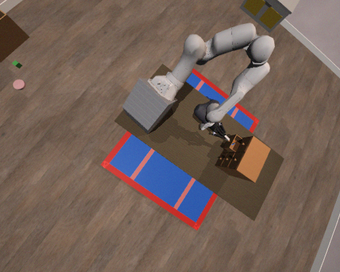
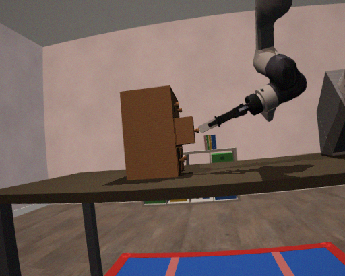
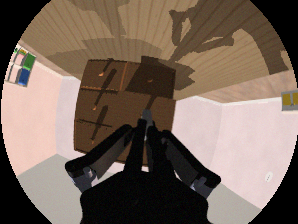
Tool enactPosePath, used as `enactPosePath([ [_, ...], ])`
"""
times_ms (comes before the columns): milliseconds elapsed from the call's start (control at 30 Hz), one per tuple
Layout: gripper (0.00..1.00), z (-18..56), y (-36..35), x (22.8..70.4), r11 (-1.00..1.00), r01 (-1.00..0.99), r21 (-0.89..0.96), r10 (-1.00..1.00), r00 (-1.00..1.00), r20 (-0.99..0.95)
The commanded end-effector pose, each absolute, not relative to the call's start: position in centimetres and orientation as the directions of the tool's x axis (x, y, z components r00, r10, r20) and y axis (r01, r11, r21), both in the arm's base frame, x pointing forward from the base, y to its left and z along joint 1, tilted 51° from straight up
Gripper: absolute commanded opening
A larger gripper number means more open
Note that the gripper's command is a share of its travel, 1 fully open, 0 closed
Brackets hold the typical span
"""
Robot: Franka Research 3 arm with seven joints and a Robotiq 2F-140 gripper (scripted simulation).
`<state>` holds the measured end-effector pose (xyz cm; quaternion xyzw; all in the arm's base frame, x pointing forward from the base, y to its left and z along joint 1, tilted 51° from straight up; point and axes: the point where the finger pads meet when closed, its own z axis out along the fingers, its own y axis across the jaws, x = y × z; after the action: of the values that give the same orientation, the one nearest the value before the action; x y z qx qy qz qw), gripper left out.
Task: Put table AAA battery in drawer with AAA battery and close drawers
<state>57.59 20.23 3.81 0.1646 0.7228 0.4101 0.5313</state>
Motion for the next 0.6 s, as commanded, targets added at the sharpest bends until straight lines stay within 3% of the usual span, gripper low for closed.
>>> enactPosePath([
  [0, 0.0, 3.6, 20.2, 58.2, 0.61, -0.187, 0.77, 0.675, -0.386, -0.629],
  [567, 0.0, 3.9, 20.7, 60.8, 0.61, -0.187, 0.77, 0.675, -0.386, -0.629],
])
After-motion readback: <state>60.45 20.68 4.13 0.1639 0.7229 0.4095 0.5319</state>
